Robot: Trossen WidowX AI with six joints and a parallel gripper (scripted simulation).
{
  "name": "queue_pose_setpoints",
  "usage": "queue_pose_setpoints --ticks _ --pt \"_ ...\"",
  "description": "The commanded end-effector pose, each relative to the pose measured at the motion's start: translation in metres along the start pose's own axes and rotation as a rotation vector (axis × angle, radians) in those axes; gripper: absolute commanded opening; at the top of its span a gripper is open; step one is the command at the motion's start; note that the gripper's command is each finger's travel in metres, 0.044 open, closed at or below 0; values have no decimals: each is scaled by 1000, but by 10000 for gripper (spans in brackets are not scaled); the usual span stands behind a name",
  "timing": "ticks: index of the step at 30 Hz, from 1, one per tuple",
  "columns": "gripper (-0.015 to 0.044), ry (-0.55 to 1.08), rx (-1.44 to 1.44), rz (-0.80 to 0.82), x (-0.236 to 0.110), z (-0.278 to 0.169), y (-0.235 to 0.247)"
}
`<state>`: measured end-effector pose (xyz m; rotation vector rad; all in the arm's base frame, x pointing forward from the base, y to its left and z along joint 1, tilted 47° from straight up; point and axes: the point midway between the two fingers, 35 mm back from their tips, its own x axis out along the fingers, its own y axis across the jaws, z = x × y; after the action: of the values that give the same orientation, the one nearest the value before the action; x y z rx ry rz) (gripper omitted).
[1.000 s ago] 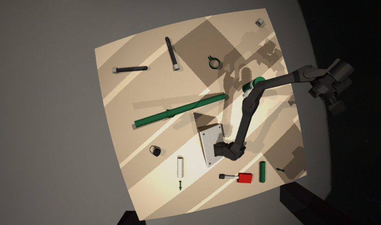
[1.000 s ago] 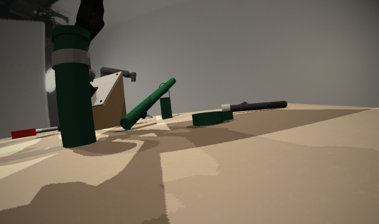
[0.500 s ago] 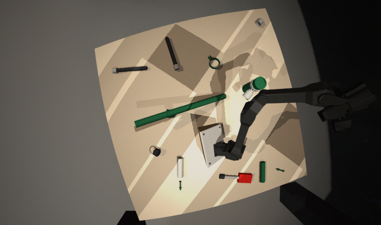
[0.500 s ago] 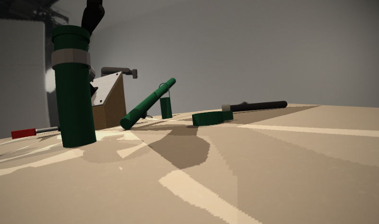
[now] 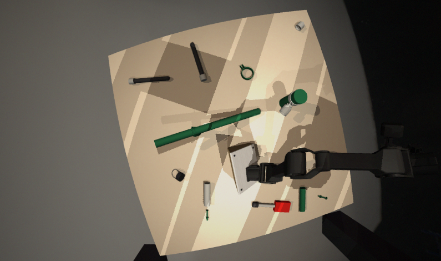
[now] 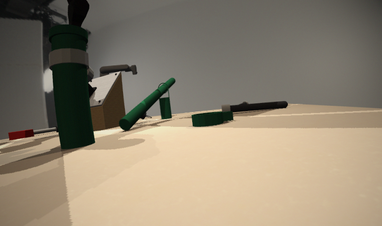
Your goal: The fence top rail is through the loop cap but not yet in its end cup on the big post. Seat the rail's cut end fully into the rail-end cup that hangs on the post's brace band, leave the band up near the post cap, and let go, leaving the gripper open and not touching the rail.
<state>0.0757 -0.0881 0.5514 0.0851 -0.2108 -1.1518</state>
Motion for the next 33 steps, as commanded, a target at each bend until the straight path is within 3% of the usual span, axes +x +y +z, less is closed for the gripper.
queue_pose_setpoints --ticks 1,10,19,26,33 --pt "440 57 68 57 16 -9 -12" --pt "440 257 186 240 65 -54 -6" --pt "440 498 194 415 98 -123 49" --pt "440 673 114 550 91 -184 112" --pt "440 831 -42 660 49 -251 174"
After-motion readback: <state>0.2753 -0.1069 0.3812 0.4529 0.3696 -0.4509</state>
